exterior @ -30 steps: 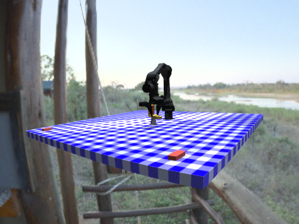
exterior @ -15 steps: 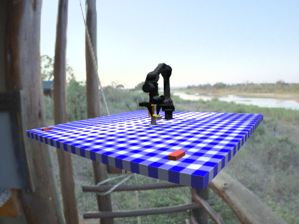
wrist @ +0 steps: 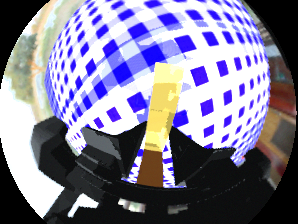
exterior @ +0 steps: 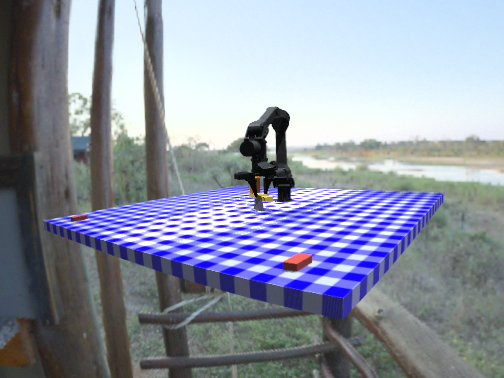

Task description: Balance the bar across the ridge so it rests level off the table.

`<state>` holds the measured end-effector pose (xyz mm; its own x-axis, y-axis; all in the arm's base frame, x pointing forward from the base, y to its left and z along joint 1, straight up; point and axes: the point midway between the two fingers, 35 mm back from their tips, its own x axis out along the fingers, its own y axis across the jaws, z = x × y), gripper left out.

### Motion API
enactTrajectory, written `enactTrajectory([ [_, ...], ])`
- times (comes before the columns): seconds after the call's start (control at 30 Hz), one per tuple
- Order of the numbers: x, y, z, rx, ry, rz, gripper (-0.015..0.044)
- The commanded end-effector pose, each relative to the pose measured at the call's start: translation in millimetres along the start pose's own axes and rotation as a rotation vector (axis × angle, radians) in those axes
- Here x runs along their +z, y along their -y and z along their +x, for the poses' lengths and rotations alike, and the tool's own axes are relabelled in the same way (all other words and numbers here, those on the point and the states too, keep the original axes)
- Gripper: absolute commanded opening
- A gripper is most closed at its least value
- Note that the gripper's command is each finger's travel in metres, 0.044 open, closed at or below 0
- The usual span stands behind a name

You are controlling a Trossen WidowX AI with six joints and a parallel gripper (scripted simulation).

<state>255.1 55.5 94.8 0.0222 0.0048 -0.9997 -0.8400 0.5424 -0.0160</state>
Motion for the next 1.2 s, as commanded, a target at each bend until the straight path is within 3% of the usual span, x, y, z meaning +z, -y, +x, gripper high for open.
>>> enactTrajectory([
  [0.0, 0.0, 0.0, 0.0, 0.000, 0.000, 0.000, 0.0167],
  [1.17, 0.0, 0.0, 0.0, 0.000, 0.000, 0.000, 0.0185],
])
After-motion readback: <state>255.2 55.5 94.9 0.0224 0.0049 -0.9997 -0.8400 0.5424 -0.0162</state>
